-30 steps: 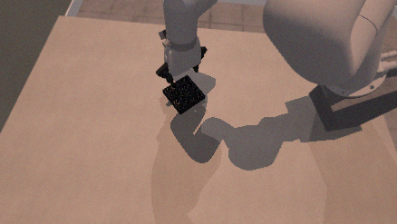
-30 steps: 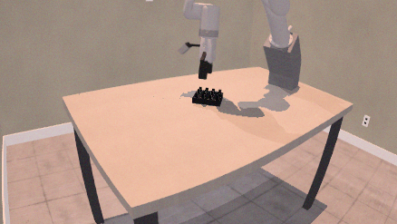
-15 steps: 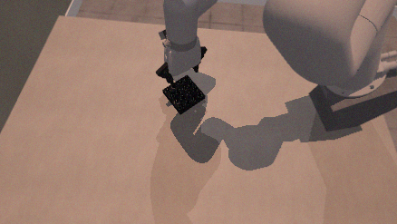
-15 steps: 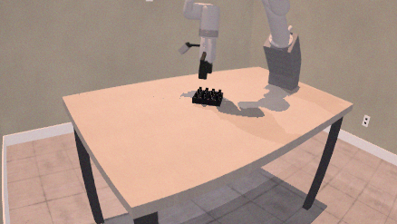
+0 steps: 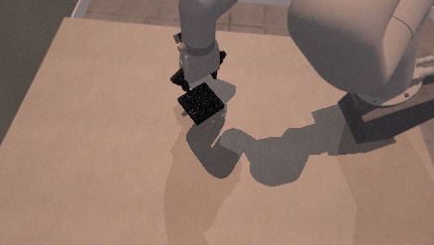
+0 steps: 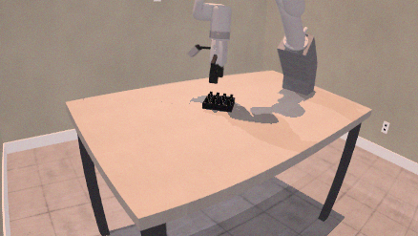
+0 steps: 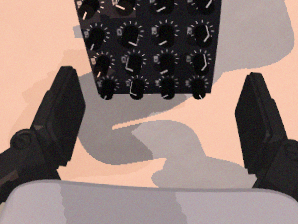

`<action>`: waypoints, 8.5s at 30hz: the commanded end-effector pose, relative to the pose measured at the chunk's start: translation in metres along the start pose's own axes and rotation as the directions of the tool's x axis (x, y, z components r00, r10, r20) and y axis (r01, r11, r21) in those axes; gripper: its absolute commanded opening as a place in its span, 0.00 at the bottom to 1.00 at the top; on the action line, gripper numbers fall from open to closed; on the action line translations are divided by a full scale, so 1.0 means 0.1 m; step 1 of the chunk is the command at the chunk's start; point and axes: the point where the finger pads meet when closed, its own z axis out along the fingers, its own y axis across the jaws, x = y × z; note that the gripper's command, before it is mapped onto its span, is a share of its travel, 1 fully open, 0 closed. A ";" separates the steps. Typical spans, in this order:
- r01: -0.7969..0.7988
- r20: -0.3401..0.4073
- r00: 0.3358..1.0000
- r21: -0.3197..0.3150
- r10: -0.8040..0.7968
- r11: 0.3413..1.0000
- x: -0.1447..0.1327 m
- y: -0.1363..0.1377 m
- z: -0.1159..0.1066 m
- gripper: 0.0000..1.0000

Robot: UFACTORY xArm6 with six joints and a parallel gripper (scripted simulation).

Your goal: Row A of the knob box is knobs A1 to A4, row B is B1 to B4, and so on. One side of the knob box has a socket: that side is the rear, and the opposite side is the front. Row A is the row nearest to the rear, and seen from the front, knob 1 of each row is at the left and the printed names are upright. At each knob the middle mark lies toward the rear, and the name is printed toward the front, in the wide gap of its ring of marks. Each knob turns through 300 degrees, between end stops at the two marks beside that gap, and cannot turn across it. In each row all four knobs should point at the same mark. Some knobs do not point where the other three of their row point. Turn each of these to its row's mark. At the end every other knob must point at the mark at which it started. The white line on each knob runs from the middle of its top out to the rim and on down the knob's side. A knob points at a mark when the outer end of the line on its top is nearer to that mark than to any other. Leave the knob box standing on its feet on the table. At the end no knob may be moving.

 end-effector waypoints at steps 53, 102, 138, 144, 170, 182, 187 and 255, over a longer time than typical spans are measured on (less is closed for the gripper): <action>0.000 0.000 1.000 0.001 0.000 1.000 -0.30 0.00 -0.01 1.00; 0.000 0.000 1.000 0.001 0.000 1.000 -0.52 0.01 -0.02 1.00; 0.000 0.000 1.000 0.001 0.000 1.000 -0.52 0.01 -0.02 1.00; 0.000 0.000 1.000 0.001 0.000 1.000 -0.52 0.01 -0.02 1.00; -0.045 0.000 0.999 0.001 0.045 0.999 -0.52 0.02 -0.02 1.00; -0.353 0.002 0.936 0.001 0.353 0.936 -0.53 0.05 -0.02 1.00; -0.506 0.002 0.863 0.000 0.506 0.863 -0.53 0.06 -0.01 1.00; -0.503 0.000 -0.865 -0.002 0.503 -0.865 -0.58 0.27 0.00 1.00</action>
